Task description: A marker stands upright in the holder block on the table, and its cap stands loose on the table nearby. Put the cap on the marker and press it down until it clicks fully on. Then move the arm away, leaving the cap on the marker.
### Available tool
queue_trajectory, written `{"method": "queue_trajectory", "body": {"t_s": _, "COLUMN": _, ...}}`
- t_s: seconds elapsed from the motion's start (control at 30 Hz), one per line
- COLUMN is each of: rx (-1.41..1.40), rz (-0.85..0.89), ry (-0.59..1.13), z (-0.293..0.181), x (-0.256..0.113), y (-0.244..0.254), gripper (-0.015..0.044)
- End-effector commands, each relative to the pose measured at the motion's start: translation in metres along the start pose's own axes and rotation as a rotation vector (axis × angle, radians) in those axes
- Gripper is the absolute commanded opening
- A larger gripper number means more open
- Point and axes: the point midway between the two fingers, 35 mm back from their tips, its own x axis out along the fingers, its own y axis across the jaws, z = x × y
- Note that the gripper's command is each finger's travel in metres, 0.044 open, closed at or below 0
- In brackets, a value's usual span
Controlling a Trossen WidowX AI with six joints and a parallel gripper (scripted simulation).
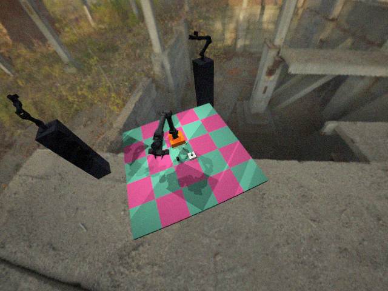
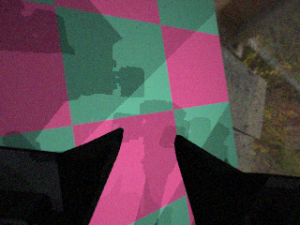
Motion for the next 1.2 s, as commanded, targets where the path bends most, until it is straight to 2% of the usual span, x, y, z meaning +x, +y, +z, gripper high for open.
{"method": "queue_trajectory", "body": {"t_s": 0.0, "rx": -0.187, "rz": 0.151, "ry": 0.097, "z": -0.016, "x": 0.007, "y": 0.058, "gripper": 0.0244}}
{"method": "queue_trajectory", "body": {"t_s": 0.2, "rx": -0.48, "rz": 0.388, "ry": 0.269, "z": -0.056, "x": 0.0, "y": 0.145, "gripper": 0.0244}}
{"method": "queue_trajectory", "body": {"t_s": 0.27, "rx": -0.537, "rz": 0.434, "ry": 0.308, "z": -0.066, "x": -0.003, "y": 0.16, "gripper": 0.0244}}
{"method": "queue_trajectory", "body": {"t_s": 0.47, "rx": -0.544, "rz": 0.439, "ry": 0.313, "z": -0.07, "x": -0.003, "y": 0.157, "gripper": 0.0244}}
{"method": "queue_trajectory", "body": {"t_s": 0.6, "rx": -0.544, "rz": 0.439, "ry": 0.313, "z": -0.083, "x": 0.024, "y": 0.167, "gripper": 0.0244}}
{"method": "queue_trajectory", "body": {"t_s": 1.17, "rx": -0.544, "rz": 0.44, "ry": 0.313, "z": -0.094, "x": 0.046, "y": 0.176, "gripper": 0.0244}}
